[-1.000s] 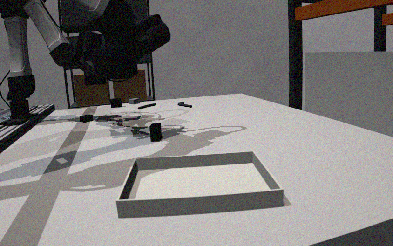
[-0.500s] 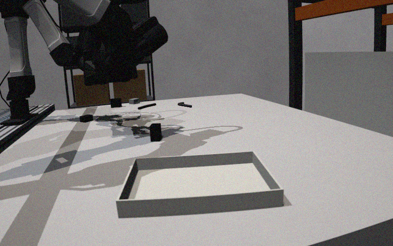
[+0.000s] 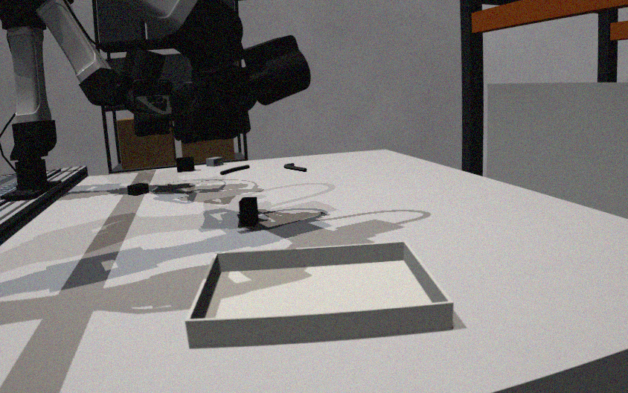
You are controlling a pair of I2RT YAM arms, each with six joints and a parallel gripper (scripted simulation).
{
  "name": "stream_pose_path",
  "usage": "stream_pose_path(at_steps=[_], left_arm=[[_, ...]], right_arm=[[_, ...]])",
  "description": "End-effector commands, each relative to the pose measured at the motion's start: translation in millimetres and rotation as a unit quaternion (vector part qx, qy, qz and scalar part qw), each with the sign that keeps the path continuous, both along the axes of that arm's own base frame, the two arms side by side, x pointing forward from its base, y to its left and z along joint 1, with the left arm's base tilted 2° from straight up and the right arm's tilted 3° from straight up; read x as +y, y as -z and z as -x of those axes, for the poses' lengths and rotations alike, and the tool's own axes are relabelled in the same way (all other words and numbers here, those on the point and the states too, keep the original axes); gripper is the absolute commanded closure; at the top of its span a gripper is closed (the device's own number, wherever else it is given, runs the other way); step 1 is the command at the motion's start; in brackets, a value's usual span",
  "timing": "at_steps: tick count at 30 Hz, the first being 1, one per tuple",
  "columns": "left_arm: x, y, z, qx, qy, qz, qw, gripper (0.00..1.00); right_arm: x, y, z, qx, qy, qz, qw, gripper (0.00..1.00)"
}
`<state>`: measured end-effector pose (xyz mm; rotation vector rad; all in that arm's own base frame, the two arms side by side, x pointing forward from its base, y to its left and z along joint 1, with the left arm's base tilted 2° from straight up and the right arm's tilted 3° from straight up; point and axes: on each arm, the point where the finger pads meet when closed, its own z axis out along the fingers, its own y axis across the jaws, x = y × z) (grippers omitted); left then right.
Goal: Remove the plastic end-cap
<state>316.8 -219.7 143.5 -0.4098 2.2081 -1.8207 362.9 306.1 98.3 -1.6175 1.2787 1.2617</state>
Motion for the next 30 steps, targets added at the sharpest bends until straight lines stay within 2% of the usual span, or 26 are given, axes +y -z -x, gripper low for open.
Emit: stream_pose_path(at_steps=[1, 5, 7, 11, 14, 16, 17, 22, 25, 30], left_arm=[[-4, -22, -3, -0.031, 0.005, 0.010, 0.999, 1.00], [-3, -18, -4, -0.030, -0.001, 0.000, 1.000, 1.00], [-3, -16, -4, -0.039, -0.004, -0.013, 0.999, 1.00], [-5, -16, -2, -0.070, -0.012, -0.048, 0.996, 1.00], [-8, -23, 3, -0.122, -0.019, -0.097, 0.988, 1.00], [-8, -23, 3, -0.122, -0.019, -0.097, 0.988, 1.00], [-9, -25, 4, -0.138, -0.021, -0.112, 0.984, 1.00], [-22, -54, 18, -0.247, -0.021, -0.183, 0.951, 1.00], [-34, -80, 30, -0.322, -0.019, -0.220, 0.921, 1.00], [-47, -109, 45, -0.411, -0.018, -0.269, 0.871, 1.00]], right_arm=[[-6, 8, 8.2, 0.012, -0.045, 0.009, 0.999, 0.72], [-14, -3, 5.6, -0.006, -0.043, 0.017, 0.999, 0.72], [-19, 1, 6.8, -0.003, -0.044, 0.037, 0.998, 0.72], [-37, 9, 6.4, 0.004, -0.042, 0.101, 0.994, 0.72], [-65, 18, 2.2, 0.004, -0.036, 0.189, 0.981, 0.72], [-65, 18, 2.2, 0.004, -0.036, 0.189, 0.981, 0.72], [-74, 19, 0.5, 0.003, -0.034, 0.215, 0.976, 0.72], [-124, 23, -15.0, -0.012, -0.012, 0.346, 0.938, 0.72], [-157, 28, -26.9, -0.016, 0.006, 0.429, 0.903, 0.72], [-201, 34, -41.3, -0.028, 0.022, 0.540, 0.841, 0.72]])
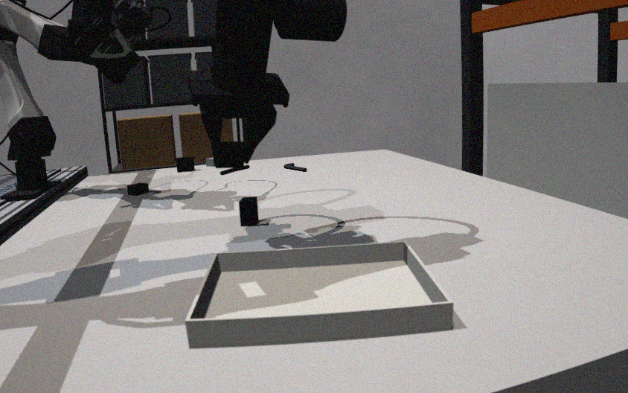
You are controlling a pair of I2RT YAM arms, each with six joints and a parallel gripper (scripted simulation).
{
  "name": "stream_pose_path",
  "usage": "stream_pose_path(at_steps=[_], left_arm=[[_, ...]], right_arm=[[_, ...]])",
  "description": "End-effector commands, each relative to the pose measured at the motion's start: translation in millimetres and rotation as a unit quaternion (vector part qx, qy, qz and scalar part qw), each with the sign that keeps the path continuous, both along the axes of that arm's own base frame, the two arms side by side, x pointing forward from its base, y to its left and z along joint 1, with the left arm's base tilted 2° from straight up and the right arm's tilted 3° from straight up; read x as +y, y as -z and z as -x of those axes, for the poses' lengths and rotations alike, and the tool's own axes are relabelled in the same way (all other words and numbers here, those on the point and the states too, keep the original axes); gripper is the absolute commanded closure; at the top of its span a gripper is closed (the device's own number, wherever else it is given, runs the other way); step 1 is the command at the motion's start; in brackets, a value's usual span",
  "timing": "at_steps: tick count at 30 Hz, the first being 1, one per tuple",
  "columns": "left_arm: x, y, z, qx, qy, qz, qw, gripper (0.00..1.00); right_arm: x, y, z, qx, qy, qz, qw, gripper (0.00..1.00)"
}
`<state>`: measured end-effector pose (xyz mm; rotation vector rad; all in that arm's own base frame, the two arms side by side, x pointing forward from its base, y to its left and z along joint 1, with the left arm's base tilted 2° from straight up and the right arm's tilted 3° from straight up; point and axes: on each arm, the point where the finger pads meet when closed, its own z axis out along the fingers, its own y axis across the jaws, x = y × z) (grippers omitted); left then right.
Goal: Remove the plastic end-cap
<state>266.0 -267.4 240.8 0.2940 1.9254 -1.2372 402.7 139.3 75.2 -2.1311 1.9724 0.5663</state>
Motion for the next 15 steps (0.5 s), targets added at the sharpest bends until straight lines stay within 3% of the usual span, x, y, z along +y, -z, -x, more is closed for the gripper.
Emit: stream_pose_path(at_steps=[1, 3, 11, 15], left_arm=[[-2, -18, -3, -0.093, -0.043, -0.095, 0.990, 1.00], [-2, -18, -3, -0.093, -0.043, -0.095, 0.990, 1.00], [-25, -63, 22, -0.240, -0.041, -0.174, 0.954, 1.00], [-40, -71, 31, -0.276, -0.029, -0.196, 0.940, 1.00]], right_arm=[[-43, 11, -4.9, 0.016, 0.002, 0.153, 0.988, 0.72], [-43, 11, -4.9, 0.016, 0.002, 0.153, 0.988, 0.72], [-113, 13, -34.9, -0.029, 0.035, 0.350, 0.936, 0.72], [-139, 25, -51.9, -0.052, 0.048, 0.405, 0.911, 0.72]])
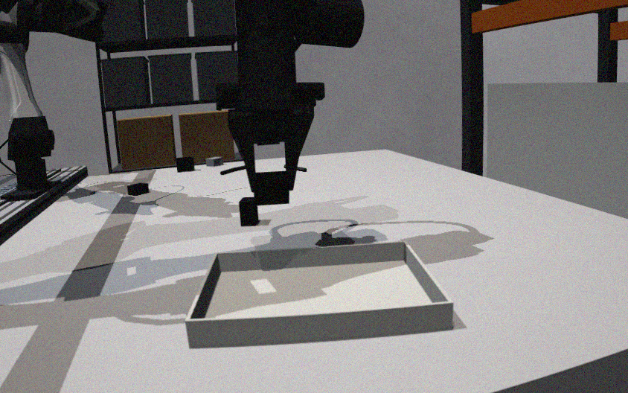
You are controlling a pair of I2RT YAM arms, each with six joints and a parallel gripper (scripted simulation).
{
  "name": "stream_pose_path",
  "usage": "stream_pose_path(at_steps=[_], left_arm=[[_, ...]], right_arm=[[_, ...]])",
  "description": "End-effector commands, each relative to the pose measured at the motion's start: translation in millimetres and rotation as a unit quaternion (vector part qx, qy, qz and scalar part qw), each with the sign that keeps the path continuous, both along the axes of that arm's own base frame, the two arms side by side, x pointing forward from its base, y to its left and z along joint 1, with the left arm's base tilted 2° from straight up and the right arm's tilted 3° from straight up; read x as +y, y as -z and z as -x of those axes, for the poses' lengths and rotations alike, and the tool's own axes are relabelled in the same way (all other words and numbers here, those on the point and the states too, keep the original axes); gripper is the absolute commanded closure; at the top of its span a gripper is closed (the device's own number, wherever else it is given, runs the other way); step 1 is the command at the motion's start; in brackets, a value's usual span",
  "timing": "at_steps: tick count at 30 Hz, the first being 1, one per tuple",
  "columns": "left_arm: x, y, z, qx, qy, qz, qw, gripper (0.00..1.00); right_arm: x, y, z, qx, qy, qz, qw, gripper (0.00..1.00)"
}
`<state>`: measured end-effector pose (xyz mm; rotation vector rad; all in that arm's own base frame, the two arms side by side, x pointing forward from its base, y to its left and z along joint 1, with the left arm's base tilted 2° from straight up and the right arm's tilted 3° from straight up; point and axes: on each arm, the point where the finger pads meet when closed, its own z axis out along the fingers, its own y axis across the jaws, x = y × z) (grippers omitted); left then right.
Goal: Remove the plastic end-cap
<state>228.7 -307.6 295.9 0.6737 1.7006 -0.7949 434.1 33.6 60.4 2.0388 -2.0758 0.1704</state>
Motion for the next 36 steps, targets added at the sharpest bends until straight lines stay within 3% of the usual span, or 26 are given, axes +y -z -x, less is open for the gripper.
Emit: stream_pose_path(at_steps=[1, 12, 18, 24, 32, 33, 36], left_arm=[[-2, -18, -4, -0.066, -0.031, -0.045, 0.996, 1.00], [-8, -32, 4, -0.074, -0.018, -0.027, 0.997, 1.00], [-8, -32, 4, -0.074, -0.018, -0.027, 0.997, 1.00], [-8, -32, 4, -0.074, -0.018, -0.027, 0.997, 1.00], [-8, -32, 4, -0.074, -0.018, -0.027, 0.997, 1.00], [-8, -32, 4, -0.074, -0.018, -0.027, 0.997, 1.00], [-8, -32, 4, -0.074, -0.018, -0.027, 0.997, 1.00]], right_arm=[[-39, 17, -23.1, -0.024, 0.015, 0.104, 0.994, 0.72], [-61, 45, -16.8, 0.002, 0.018, 0.115, 0.993, 0.72], [-74, 55, -26.6, -0.006, 0.018, 0.118, 0.993, 0.72], [-72, 54, -28.7, -0.003, 0.016, 0.114, 0.993, 0.72], [-80, 82, -23.8, 0.003, 0.020, 0.116, 0.993, 0.72], [-79, 73, -24.7, -0.005, 0.019, 0.115, 0.993, 0.72], [-74, 41, -26.9, -0.026, 0.021, 0.112, 0.993, 0.42]])
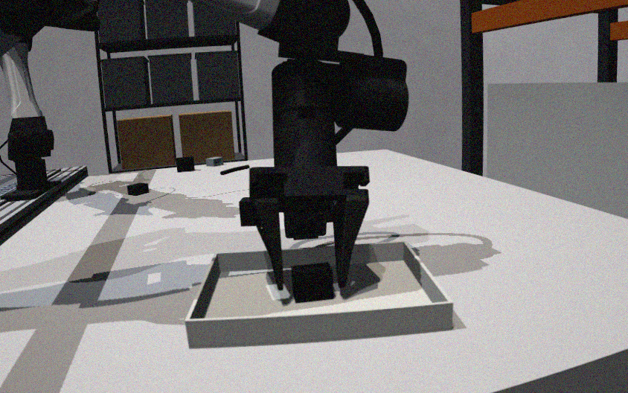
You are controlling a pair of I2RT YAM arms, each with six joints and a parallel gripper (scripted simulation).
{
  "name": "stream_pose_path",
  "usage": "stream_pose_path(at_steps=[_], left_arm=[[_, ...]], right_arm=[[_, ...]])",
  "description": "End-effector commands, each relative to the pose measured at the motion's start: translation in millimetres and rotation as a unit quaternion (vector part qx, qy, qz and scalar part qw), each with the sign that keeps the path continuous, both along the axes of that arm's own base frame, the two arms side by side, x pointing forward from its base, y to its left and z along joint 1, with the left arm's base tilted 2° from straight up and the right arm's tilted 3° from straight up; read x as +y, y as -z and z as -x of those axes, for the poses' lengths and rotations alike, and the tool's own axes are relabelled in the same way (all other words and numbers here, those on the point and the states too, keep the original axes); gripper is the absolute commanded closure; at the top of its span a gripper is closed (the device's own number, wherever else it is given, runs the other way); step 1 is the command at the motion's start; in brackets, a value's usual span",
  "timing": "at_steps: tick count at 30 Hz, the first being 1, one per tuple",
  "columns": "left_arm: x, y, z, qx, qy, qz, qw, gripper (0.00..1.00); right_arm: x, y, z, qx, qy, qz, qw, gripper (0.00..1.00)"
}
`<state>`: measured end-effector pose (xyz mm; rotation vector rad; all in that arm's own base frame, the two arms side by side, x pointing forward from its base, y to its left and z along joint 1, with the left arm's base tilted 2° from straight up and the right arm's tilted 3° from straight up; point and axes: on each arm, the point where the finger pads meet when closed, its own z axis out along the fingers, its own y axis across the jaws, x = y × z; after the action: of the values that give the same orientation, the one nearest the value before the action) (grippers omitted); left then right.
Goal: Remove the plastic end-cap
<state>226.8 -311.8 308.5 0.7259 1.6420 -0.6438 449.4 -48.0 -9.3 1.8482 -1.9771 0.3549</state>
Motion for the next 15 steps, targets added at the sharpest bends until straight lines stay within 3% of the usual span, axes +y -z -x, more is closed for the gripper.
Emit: stream_pose_path(at_steps=[1, 10, 15], left_arm=[[-4, -20, 2, -0.015, 0.004, 0.015, 1.000, 1.00], [-8, -23, -7, -0.024, -0.004, 0.018, 1.000, 1.00], [-7, -20, -10, -0.020, -0.003, 0.013, 1.000, 1.00]], right_arm=[[10, -34, -11.9, -0.041, -0.003, -0.005, 0.999, 0.42], [32, -50, -11.3, -0.010, -0.003, -0.004, 1.000, 0.42], [44, -86, -18.6, -0.076, 0.032, -0.033, 0.996, 0.40]])
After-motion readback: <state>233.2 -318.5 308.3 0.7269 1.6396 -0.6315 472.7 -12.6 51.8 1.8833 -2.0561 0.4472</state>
